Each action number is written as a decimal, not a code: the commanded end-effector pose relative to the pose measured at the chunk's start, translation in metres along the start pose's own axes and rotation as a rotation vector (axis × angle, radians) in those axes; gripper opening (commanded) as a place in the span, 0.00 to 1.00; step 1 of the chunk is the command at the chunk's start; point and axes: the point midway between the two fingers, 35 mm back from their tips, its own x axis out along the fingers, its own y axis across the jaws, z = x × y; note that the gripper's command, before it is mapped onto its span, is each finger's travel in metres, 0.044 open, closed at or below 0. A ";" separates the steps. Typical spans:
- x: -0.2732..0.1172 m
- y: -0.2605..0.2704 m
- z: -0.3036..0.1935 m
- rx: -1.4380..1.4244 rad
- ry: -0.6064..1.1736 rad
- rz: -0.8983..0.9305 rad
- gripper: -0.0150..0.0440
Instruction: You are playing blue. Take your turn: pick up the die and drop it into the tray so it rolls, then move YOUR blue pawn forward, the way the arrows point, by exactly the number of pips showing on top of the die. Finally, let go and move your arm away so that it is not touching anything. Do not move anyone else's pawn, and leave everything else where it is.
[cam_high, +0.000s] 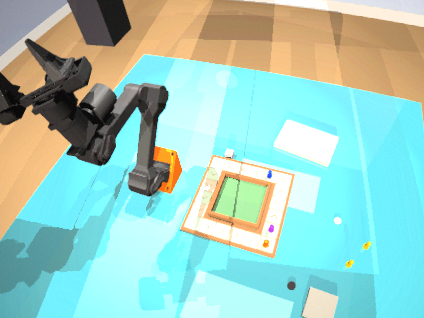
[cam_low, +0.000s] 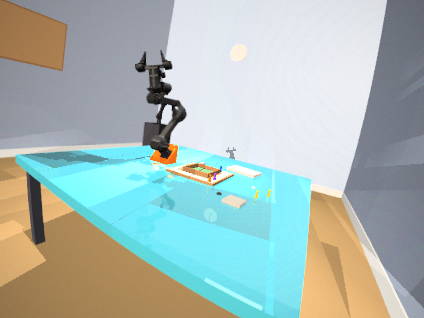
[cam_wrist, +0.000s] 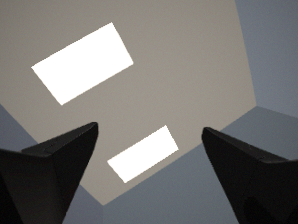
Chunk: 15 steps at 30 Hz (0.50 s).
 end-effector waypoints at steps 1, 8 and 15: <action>0.000 -0.002 -0.002 0.001 0.005 -0.007 0.89; -0.015 -0.083 -0.071 0.066 0.215 -0.246 0.72; -0.060 -0.144 -0.152 0.204 0.444 -0.476 0.72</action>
